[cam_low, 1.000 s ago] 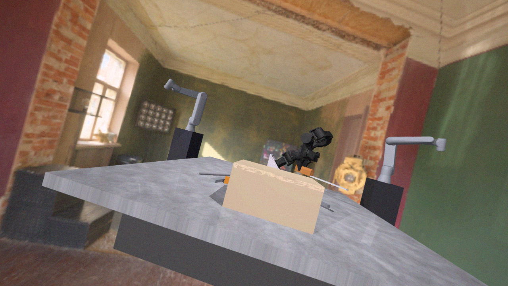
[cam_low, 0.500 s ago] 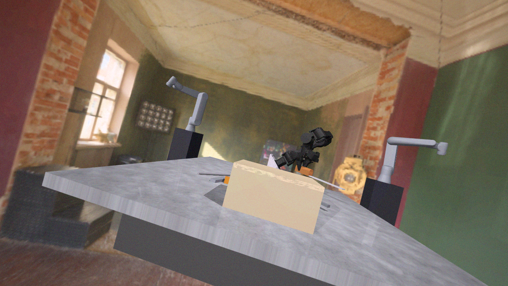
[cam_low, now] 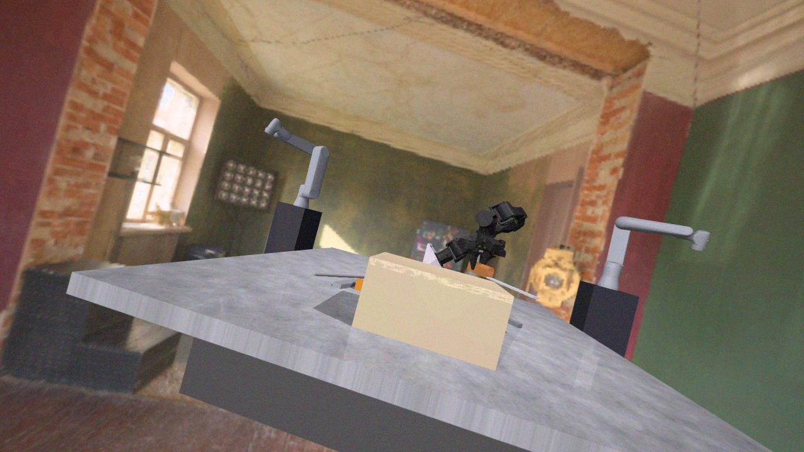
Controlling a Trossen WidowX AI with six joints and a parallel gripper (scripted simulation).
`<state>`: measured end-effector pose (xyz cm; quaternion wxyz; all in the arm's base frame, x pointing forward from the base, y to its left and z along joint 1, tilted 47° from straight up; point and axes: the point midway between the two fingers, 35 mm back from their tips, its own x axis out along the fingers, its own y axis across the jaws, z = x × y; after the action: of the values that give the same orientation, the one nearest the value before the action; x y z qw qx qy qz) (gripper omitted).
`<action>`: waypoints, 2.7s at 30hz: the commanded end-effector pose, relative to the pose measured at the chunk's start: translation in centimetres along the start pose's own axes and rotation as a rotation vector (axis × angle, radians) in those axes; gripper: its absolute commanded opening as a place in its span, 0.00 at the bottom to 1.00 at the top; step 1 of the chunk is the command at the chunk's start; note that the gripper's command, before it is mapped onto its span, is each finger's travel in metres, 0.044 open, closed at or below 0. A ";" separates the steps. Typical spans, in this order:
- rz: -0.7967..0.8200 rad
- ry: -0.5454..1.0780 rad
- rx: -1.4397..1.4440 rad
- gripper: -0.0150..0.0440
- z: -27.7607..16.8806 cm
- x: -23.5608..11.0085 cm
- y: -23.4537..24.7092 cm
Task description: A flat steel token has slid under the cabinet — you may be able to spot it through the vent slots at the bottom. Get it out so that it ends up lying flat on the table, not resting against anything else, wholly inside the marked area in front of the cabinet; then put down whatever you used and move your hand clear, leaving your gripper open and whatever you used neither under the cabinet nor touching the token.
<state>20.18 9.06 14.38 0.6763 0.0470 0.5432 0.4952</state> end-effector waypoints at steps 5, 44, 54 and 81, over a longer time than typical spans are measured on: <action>0.003 -0.007 0.070 0.25 0.0 -0.1 0.0; 0.004 -0.006 0.377 0.25 0.0 -0.1 0.0; 0.004 -0.006 0.456 0.25 0.0 -0.1 0.0; 0.004 -0.006 0.627 0.25 0.2 0.3 -0.1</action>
<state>20.16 9.15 14.29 0.6295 0.2499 0.6687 0.3069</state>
